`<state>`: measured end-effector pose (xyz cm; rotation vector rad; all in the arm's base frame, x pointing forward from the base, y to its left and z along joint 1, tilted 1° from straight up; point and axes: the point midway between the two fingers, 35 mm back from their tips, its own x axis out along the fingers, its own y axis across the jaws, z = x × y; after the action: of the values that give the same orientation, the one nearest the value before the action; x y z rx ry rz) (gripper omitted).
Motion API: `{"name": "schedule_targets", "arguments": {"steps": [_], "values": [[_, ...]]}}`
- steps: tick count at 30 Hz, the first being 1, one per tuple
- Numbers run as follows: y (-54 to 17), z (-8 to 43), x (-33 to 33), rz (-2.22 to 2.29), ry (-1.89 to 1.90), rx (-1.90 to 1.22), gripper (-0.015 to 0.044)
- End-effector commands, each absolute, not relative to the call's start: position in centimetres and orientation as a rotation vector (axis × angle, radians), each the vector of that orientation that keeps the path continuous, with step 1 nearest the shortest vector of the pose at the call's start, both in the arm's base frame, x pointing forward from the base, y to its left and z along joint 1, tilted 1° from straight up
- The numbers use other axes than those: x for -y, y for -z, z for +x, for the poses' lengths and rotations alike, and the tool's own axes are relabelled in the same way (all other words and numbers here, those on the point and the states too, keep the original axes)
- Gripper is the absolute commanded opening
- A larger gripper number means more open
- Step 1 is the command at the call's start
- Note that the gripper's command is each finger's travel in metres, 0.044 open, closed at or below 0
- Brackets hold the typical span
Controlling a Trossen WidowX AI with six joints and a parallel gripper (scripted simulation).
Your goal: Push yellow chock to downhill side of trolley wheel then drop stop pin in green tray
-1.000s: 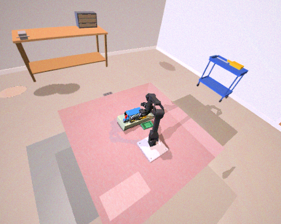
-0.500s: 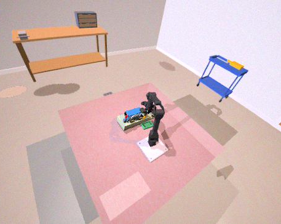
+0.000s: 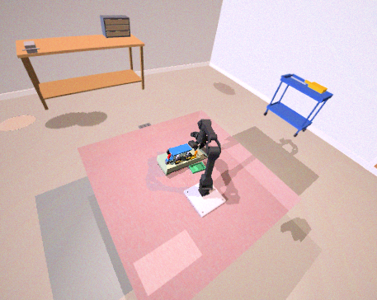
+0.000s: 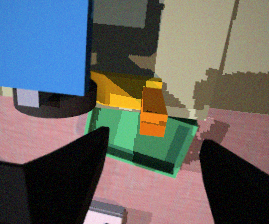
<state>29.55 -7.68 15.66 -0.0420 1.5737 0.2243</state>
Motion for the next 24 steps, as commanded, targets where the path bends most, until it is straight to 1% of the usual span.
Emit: {"name": "schedule_targets", "arguments": {"steps": [1,4,11,24], "values": [[-15.7,29.5,7.6,-0.040,-0.223,-1.571,0.0269],[-17.9,29.7,6.9,-0.023,-0.196,-1.501,0.0190],[-18.6,30.3,4.6,0.130,-0.087,-1.499,0.0190],[-19.6,31.2,-1.5,0.551,0.215,-1.530,0.0190]]}}
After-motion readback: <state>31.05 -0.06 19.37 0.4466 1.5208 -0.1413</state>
